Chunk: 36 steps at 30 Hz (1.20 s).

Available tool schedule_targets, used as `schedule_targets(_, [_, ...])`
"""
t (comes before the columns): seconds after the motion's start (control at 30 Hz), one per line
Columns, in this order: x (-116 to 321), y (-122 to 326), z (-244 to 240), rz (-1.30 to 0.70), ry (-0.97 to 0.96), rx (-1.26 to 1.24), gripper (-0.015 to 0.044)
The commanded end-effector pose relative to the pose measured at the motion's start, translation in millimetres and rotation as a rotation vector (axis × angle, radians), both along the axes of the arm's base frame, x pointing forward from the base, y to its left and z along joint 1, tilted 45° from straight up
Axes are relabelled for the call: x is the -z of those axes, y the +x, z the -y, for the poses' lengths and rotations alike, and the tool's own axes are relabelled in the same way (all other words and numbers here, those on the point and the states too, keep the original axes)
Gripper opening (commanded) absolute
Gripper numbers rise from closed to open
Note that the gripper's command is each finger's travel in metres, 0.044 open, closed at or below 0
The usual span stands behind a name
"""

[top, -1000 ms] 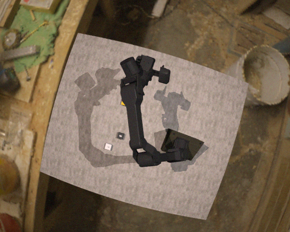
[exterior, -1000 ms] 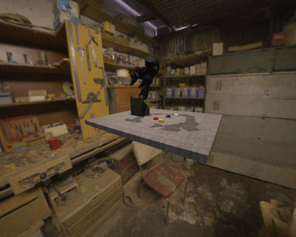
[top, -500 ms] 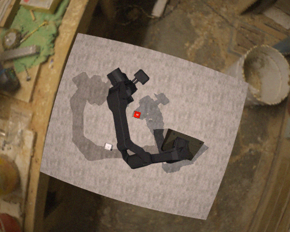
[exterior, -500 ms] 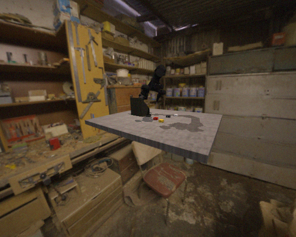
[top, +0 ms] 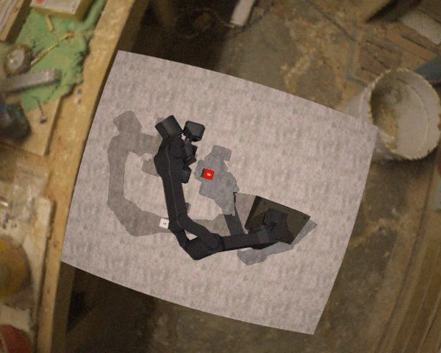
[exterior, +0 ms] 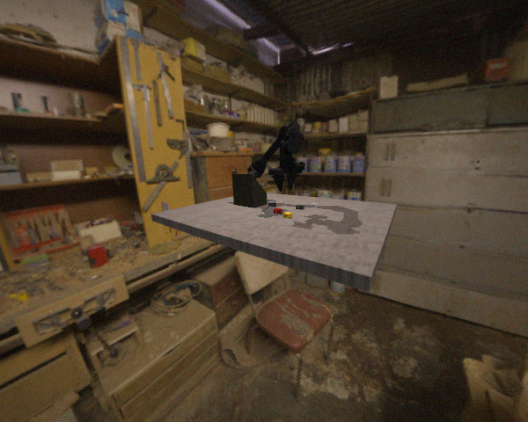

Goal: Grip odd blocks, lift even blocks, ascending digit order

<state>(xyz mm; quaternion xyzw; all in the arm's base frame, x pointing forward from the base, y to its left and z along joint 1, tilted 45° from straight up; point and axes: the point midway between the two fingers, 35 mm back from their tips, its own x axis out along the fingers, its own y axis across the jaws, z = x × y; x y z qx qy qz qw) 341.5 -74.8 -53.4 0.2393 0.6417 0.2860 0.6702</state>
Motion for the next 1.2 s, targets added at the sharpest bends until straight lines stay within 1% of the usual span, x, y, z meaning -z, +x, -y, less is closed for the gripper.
schedule_targets(0.0, [-0.6,-1.3,-2.4,0.012,0.017,-0.010,0.0400])
schedule_targets(0.57, [-1.1,-2.5,-2.8,0.012,0.017,-0.010,0.0400])
schedule_targets(0.63, [-5.3,-12.7,-6.0,0.011,0.017,-0.010,0.0400])
schedule_targets(0.83, [-22.4,-65.3,-25.0,0.008,0.018,-0.010,0.0400])
schedule_targets(0.9, [-25.2,-76.8,-29.8,0.007,0.019,-0.010,0.0400])
schedule_targets(1.17, [-25.5,-78.2,-30.4,0.007,0.019,-0.010,0.0400])
